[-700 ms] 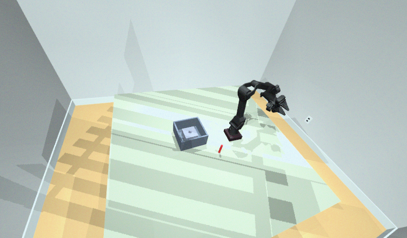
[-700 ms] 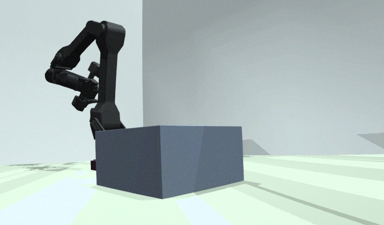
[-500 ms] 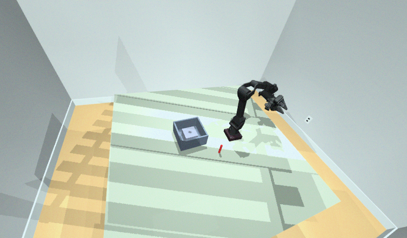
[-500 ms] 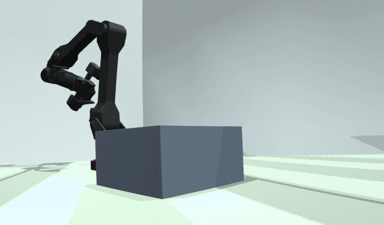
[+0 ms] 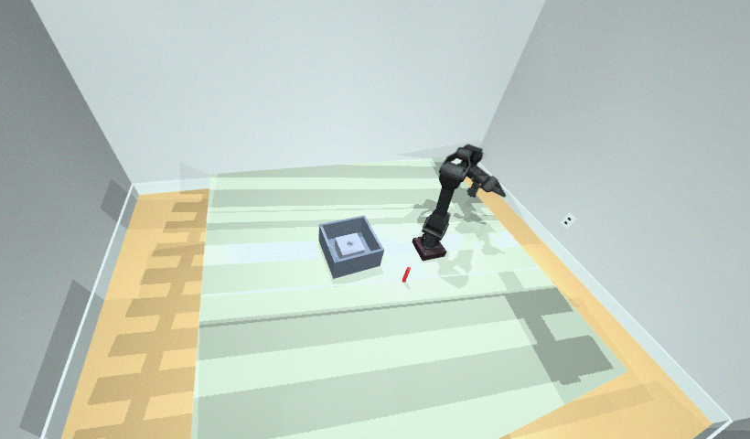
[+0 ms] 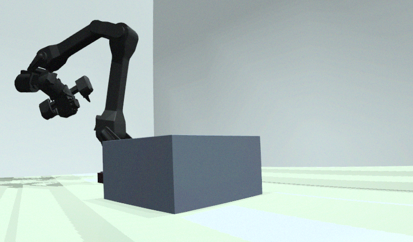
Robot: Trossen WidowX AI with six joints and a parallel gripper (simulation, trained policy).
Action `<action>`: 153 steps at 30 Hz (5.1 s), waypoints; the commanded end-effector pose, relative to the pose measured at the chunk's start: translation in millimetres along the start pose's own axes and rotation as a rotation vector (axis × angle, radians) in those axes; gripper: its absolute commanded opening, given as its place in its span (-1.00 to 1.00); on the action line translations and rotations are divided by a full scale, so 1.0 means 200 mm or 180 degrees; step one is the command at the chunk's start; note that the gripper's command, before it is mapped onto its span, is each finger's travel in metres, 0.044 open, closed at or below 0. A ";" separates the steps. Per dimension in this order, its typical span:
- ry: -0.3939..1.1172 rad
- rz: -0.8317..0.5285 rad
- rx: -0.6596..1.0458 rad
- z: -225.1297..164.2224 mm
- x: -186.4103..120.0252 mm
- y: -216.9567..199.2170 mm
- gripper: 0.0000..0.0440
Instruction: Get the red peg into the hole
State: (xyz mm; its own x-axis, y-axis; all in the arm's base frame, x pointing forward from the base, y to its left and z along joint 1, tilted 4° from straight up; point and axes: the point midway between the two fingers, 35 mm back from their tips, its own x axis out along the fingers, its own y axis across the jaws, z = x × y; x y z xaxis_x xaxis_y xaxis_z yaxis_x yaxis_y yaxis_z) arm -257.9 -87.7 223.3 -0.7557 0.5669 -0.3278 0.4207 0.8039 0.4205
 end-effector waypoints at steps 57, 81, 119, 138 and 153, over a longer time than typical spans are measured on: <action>-0.3483 -0.2430 0.2390 1.28 -1.43 0.53 1.00; -0.4098 -0.1419 0.1814 1.58 -1.07 1.29 1.00; -0.3953 -0.1028 0.1320 2.12 -0.47 1.42 0.58; -0.3940 -0.1263 0.1452 2.14 -0.49 1.41 -1.00; -0.4295 -0.1120 0.1257 1.92 -0.71 1.62 -1.00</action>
State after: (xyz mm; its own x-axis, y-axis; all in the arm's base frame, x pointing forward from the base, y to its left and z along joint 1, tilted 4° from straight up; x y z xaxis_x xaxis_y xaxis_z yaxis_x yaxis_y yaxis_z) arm 170.7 163.1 65.1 0.0675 -0.1094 -0.9917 0.5867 0.8083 -0.0493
